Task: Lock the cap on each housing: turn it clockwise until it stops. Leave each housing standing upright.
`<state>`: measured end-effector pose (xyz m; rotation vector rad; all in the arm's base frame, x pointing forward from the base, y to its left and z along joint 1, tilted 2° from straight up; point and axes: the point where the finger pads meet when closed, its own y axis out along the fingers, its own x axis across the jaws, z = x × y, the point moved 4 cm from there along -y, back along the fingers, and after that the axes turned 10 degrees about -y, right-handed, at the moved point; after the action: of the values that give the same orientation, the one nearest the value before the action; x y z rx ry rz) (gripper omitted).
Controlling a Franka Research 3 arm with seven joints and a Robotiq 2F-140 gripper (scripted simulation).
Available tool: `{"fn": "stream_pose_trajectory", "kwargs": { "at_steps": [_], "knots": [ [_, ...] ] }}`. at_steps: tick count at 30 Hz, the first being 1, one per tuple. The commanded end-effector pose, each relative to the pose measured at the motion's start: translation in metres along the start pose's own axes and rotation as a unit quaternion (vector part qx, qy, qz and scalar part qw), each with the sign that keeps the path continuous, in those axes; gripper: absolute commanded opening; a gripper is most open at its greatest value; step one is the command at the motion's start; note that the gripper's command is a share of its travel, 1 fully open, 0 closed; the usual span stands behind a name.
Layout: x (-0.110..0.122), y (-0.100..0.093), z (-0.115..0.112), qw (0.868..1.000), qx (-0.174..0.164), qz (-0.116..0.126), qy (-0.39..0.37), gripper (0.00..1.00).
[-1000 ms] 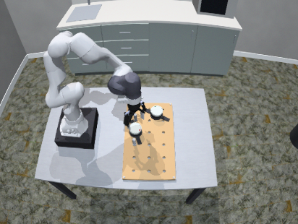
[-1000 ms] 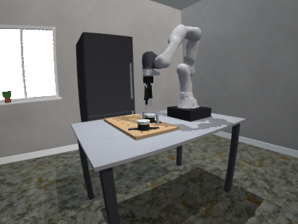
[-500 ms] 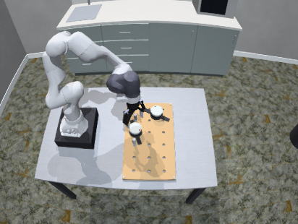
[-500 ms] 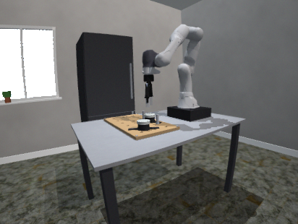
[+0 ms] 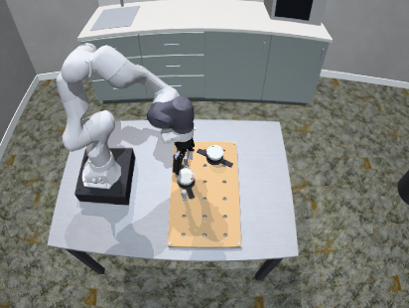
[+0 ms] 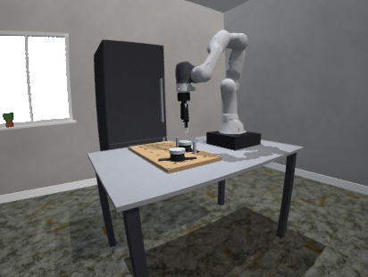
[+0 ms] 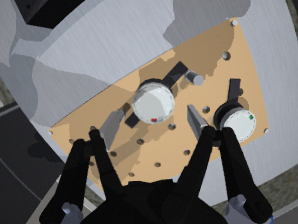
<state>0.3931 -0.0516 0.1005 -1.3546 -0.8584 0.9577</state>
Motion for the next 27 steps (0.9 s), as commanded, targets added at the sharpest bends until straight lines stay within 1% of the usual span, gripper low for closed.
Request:
{"fn": "stream_pose_trajectory", "kwargs": {
  "at_steps": [1, 6, 27],
  "knots": [
    [-0.0021, -0.0011, -0.0016, 0.99, -0.007, -0.008, -0.139, 0.78],
    [-0.0025, -0.0011, -0.0014, 0.977, -0.011, -0.012, -0.211, 0.78],
    [-0.0026, -0.0011, -0.0014, 0.977, -0.011, -0.012, -0.211, 0.78]
  ]
}}
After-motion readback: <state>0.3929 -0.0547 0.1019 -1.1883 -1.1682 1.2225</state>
